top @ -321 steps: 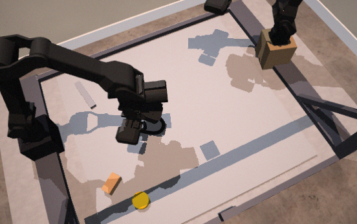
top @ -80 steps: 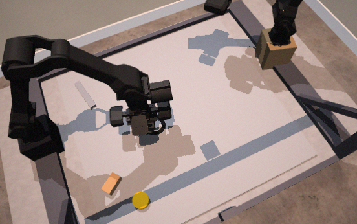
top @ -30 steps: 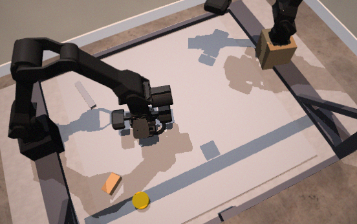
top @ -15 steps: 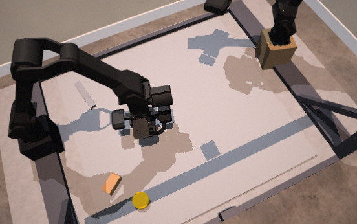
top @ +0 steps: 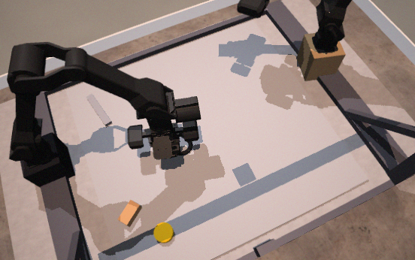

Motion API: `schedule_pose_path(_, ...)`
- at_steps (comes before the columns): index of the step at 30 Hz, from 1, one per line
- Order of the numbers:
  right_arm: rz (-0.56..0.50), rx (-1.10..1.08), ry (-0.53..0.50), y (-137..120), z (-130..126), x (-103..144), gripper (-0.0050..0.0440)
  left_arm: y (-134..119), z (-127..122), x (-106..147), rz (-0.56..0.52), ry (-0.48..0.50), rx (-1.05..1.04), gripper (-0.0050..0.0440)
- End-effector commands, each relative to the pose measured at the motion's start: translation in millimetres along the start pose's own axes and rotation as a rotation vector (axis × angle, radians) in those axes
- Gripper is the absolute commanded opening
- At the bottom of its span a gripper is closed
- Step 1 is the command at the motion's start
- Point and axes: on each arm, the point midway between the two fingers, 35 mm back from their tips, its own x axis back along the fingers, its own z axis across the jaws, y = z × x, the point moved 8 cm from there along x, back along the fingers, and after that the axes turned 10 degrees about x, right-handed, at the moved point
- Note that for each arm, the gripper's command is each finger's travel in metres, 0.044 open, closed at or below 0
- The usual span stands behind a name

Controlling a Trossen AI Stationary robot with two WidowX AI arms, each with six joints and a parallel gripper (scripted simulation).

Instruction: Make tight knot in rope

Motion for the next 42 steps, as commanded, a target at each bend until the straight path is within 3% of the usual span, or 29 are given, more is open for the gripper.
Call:
schedule_pose_path(1,-0.016,0.005,0.009,-1,0,4,0.01,1,4,21,-0.006,0.04,0.003,0.0035)
schedule_pose_path(15,-0.016,0.005,0.009,-1,0,4,0.01,-1,6,29,-0.006,0.04,0.003,0.0035)
schedule_pose_path(33,-0.016,0.005,0.009,-1,0,4,0.01,-42,45,31,-0.003,0.043,0.003,0.0035)
schedule_pose_path(42,-0.016,0.005,0.009,-1,0,4,0.01,-47,50,31,-0.002,0.043,0.003,0.0035)
